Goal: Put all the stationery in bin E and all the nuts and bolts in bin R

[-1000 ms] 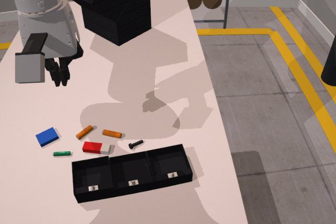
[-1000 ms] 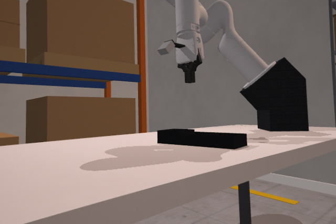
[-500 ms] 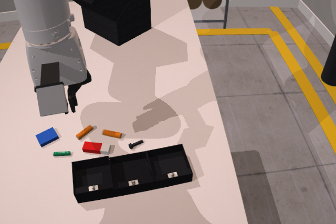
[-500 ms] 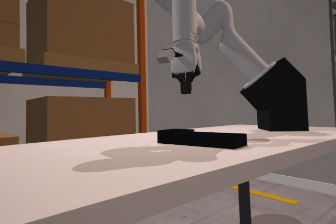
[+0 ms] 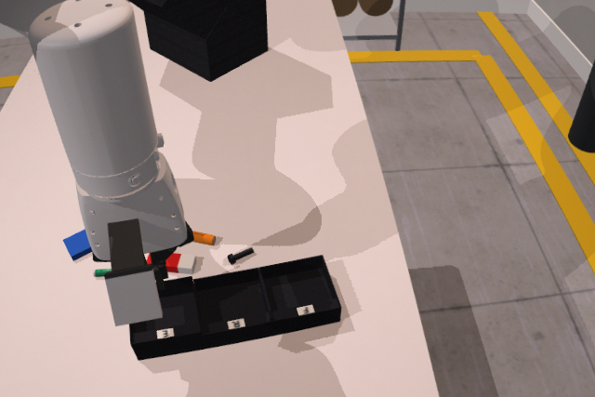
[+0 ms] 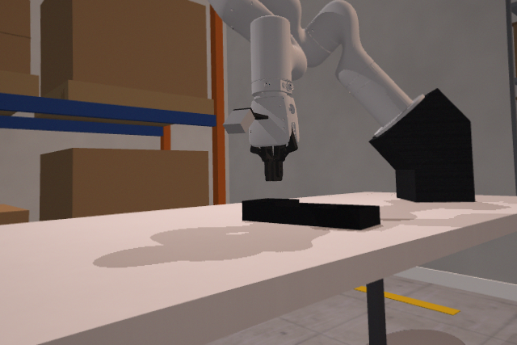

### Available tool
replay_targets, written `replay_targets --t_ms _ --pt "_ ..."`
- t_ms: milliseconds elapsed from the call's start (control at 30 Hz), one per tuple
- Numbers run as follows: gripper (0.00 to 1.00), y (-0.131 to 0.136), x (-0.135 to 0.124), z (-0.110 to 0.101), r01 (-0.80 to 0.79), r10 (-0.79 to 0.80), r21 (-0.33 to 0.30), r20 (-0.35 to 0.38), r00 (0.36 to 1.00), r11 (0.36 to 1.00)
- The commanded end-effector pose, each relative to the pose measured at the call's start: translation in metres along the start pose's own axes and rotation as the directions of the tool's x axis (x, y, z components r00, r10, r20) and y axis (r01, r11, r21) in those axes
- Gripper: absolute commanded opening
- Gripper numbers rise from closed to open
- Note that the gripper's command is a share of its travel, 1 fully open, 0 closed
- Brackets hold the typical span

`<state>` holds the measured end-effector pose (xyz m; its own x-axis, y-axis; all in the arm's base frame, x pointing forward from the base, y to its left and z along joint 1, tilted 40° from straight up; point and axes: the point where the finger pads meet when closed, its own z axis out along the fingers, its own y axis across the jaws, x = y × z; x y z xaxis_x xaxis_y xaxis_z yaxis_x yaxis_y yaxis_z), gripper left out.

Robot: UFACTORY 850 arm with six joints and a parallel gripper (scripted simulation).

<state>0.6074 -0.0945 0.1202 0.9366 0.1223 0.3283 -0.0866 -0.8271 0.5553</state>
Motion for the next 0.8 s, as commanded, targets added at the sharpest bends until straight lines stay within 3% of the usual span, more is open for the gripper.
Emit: replay_targets --t_ms 0,167,767 --pt "0.07 -0.002 0.010 0.009 0.000 0.000 0.000 0.000 1.000 1.000" --pt "0.07 -0.002 0.010 0.009 0.000 0.000 0.000 0.000 1.000 1.000" --pt "0.07 -0.002 0.010 0.052 0.000 0.000 0.000 0.000 1.000 1.000"
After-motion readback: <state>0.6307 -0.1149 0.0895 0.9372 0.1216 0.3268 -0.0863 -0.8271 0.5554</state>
